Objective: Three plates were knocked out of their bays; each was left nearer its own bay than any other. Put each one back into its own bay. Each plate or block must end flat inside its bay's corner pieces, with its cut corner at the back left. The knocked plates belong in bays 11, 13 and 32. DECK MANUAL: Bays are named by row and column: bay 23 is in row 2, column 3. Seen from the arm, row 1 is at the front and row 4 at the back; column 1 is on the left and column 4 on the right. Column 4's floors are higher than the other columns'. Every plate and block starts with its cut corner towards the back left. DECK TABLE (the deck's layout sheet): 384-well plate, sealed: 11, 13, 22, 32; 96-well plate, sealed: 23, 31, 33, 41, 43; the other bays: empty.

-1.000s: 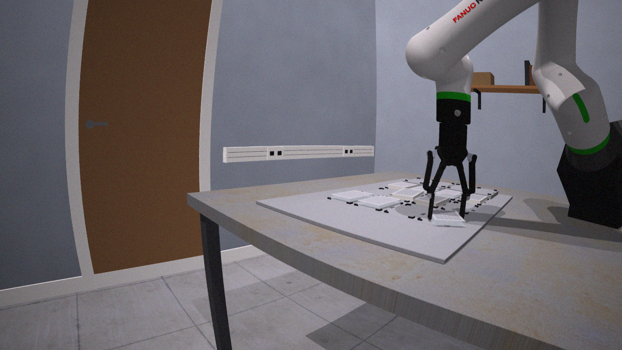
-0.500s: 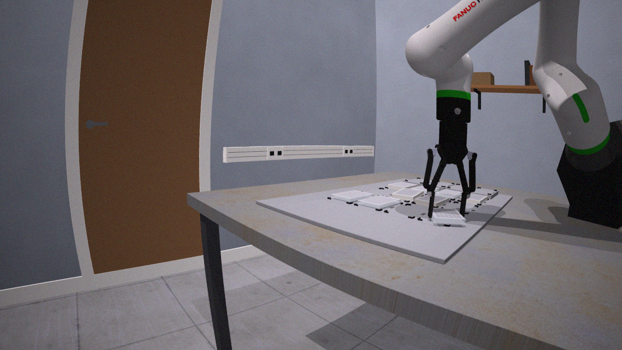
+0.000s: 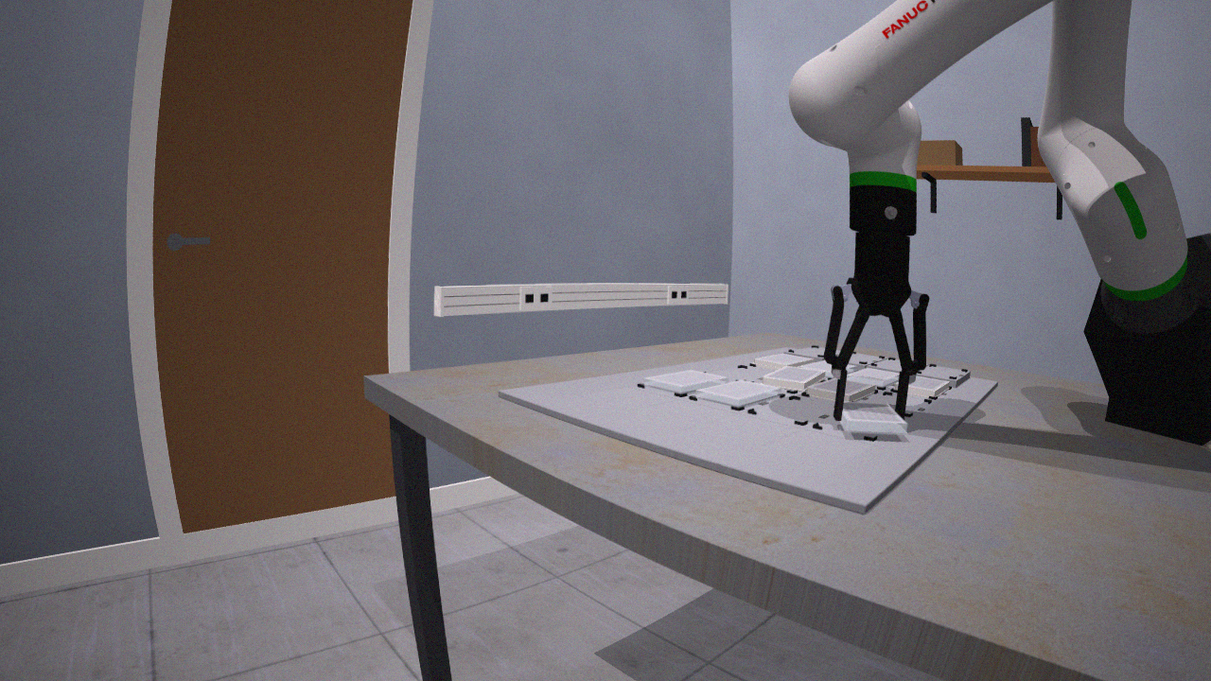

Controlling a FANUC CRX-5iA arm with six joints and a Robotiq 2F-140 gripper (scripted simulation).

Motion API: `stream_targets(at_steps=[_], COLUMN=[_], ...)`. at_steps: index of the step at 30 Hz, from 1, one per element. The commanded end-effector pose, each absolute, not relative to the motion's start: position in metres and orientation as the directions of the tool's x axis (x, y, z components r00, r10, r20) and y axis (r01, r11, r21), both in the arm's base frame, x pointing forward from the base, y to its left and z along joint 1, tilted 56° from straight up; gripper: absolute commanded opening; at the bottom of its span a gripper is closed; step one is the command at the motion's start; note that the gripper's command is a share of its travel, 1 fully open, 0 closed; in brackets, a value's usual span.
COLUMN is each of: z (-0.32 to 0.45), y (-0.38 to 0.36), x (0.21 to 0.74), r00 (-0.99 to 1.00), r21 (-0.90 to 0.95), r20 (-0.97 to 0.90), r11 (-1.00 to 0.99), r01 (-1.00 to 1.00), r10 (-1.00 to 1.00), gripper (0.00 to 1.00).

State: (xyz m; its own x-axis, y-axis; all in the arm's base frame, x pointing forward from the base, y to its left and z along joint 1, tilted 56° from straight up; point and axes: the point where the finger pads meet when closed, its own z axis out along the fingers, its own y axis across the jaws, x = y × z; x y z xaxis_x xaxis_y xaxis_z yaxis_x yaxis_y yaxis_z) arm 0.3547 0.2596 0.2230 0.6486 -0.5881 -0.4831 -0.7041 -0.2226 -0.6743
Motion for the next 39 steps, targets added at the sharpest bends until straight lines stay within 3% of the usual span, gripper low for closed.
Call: stream_targets(at_steps=[1,34,39], z=[0.224,0.24,0.234], y=[0.259,0.237,0.229], x=[0.355,0.347,0.356], r00=[0.649,0.649,0.523], r21=[-0.675,-0.675,-0.586], r20=[-0.482,-0.482,-0.588], r11=[-0.222,-0.222,-0.122], r01=[-0.703,-0.704,-0.801], r10=[-0.589,-0.589,-0.617], gripper=[0.1,0.1,0.1])
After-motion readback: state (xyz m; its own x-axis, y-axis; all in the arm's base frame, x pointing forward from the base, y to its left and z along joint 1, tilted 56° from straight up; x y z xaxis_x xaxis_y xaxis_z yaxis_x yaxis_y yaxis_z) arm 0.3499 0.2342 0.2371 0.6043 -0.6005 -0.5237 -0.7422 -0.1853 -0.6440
